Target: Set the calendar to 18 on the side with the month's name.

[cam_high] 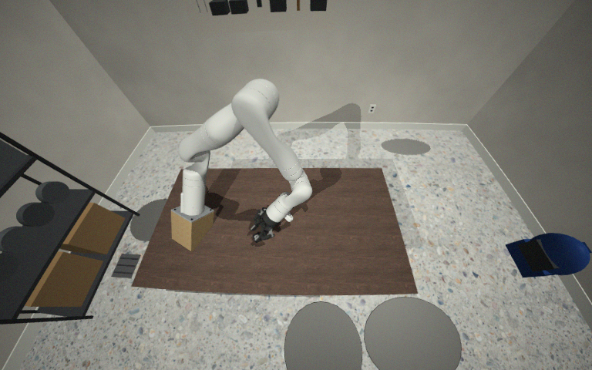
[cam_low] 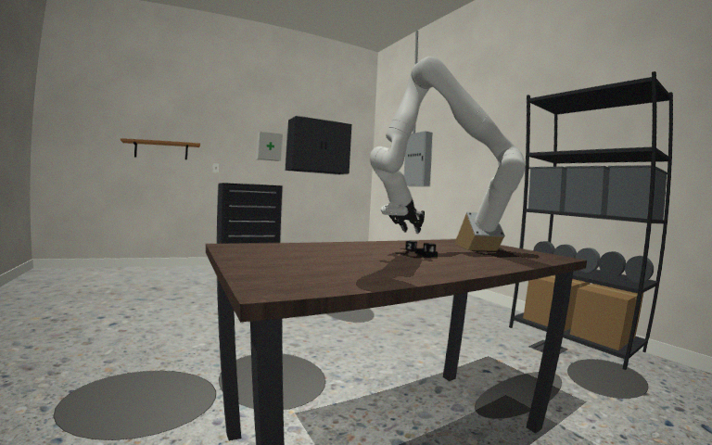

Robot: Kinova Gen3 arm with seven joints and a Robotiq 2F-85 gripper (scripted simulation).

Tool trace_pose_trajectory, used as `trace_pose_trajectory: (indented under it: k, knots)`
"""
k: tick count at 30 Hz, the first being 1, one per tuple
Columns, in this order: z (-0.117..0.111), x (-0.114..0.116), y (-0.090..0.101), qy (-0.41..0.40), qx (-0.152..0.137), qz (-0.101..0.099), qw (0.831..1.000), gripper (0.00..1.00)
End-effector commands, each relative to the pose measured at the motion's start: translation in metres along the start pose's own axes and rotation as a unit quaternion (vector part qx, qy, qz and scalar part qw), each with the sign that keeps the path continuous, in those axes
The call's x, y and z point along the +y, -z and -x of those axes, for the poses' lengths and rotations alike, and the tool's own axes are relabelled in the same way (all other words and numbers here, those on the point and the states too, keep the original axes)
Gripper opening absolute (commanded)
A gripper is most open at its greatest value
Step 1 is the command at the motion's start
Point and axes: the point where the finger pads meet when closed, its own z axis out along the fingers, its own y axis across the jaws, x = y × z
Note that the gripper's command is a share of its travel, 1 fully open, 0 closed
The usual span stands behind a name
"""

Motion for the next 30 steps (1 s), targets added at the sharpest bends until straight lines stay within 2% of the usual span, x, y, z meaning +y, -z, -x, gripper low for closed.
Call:
trace_pose_trajectory:
  k: [1,30]
  knots:
    - [-0.004,-0.001,-0.004,0.002,-0.001,-0.002,1.0,0.48]
    - [-0.034,-0.002,-0.035,0.002,-0.001,-0.002,1.0,0.48]
